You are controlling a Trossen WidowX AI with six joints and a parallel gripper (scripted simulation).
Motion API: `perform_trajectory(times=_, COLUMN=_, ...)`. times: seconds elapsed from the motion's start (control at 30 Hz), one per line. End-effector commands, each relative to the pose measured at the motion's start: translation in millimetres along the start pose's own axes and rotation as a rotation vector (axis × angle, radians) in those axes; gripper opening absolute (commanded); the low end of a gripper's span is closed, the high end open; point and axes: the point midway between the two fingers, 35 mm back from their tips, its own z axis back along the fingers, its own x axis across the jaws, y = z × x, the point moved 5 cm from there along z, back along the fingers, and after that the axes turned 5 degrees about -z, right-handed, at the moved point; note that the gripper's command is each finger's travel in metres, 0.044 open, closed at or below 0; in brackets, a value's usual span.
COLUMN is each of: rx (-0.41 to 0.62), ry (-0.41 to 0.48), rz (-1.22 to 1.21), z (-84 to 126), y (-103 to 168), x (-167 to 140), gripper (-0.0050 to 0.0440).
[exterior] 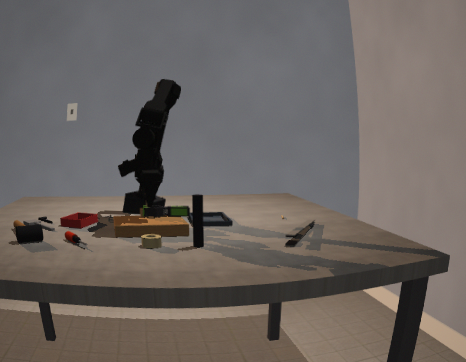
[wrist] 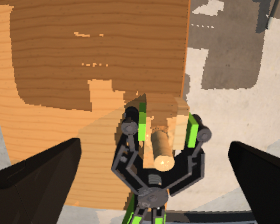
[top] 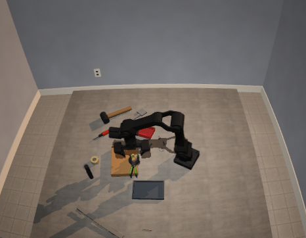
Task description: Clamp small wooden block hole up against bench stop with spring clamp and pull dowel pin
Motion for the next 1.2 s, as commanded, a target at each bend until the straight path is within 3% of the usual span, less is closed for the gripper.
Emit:
perform_trajectory(times=0.0, rx=0.001, ry=0.009, rz=-0.007, z=-3.4, y=-0.4, x=-1.3, gripper=0.04)
perform_trajectory(times=1.17, rx=0.001, ry=0.009, rz=-0.007, z=-3.4, y=-0.4, x=-1.3, gripper=0.0097)
